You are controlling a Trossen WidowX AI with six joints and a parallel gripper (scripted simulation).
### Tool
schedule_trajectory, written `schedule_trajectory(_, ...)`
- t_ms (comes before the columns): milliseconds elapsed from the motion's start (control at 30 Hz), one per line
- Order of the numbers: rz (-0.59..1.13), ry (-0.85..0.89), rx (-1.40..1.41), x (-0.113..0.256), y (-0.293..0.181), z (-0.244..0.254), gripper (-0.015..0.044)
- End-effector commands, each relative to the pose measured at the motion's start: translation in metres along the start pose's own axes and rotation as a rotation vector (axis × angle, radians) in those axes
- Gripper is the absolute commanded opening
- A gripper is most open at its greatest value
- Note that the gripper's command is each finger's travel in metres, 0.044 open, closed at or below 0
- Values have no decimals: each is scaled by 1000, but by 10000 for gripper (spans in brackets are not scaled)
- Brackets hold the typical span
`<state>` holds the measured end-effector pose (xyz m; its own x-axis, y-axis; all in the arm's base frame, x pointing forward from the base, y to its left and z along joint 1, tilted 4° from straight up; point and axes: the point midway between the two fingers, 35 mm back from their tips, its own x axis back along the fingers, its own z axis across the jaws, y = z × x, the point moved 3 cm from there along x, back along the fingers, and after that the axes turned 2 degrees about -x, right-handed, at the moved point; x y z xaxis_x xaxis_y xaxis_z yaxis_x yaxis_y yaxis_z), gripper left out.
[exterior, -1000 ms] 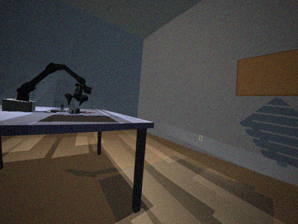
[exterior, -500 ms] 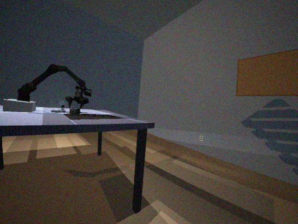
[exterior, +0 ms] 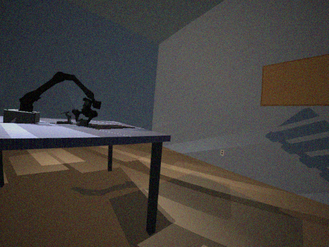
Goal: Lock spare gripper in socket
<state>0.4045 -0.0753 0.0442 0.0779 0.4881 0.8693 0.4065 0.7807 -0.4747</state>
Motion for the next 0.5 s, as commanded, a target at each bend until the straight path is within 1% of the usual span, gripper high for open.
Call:
schedule_trajectory(0, 7, 5, 8, -8, 3, 2, 440)
schedule_trajectory(367, 8, 5, 8, -19, 8, 3, 440)
schedule_trajectory(467, 8, 5, 8, -19, 8, 3, 361)
